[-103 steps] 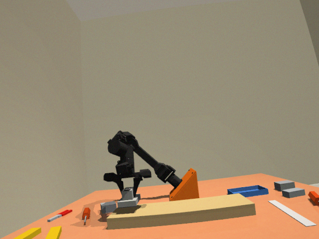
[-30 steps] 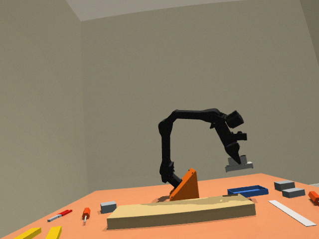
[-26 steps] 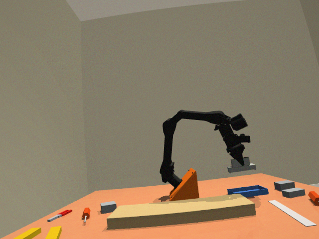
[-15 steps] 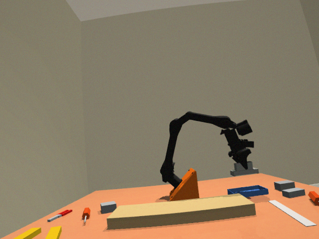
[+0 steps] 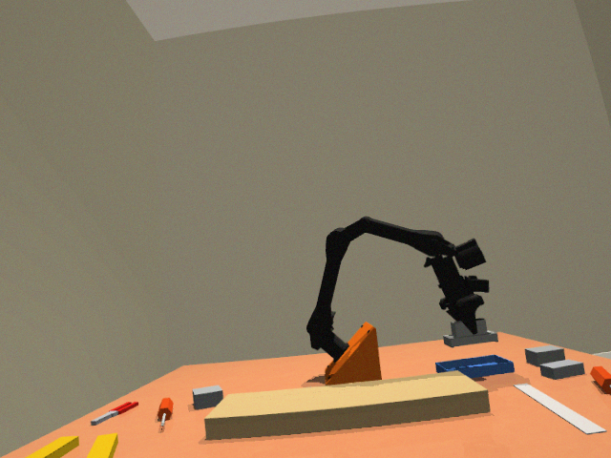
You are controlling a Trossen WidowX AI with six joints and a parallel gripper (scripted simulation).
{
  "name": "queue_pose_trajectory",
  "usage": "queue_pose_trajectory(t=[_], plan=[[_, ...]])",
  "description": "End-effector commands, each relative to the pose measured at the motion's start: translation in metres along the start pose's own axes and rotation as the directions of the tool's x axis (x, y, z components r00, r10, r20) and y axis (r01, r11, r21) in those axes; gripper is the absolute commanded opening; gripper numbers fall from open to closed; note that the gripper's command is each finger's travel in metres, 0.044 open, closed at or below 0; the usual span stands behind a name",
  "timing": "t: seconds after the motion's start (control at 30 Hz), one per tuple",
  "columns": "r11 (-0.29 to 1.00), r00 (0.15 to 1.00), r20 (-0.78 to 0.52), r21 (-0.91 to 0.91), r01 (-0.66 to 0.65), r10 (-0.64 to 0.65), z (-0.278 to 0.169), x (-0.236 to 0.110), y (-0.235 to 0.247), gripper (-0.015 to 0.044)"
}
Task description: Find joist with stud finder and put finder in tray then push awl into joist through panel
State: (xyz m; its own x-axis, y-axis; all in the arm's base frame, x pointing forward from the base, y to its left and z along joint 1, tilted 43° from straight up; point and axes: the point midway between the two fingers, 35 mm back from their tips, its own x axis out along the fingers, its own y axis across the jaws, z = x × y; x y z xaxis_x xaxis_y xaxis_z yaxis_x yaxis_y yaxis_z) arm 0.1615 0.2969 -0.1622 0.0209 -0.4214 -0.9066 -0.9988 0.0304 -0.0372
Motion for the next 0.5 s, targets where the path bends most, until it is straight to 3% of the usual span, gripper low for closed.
queue_pose_trajectory(t=[0.0,0.47], plan=[[1.0,1.0,0.001,-0.003,0.003,-0.003,-0.002,0.007,-0.001,0.0],[1.0,1.0,0.0,-0.003,0.004,-0.004,-0.009,0.033,-0.001,0.0]])
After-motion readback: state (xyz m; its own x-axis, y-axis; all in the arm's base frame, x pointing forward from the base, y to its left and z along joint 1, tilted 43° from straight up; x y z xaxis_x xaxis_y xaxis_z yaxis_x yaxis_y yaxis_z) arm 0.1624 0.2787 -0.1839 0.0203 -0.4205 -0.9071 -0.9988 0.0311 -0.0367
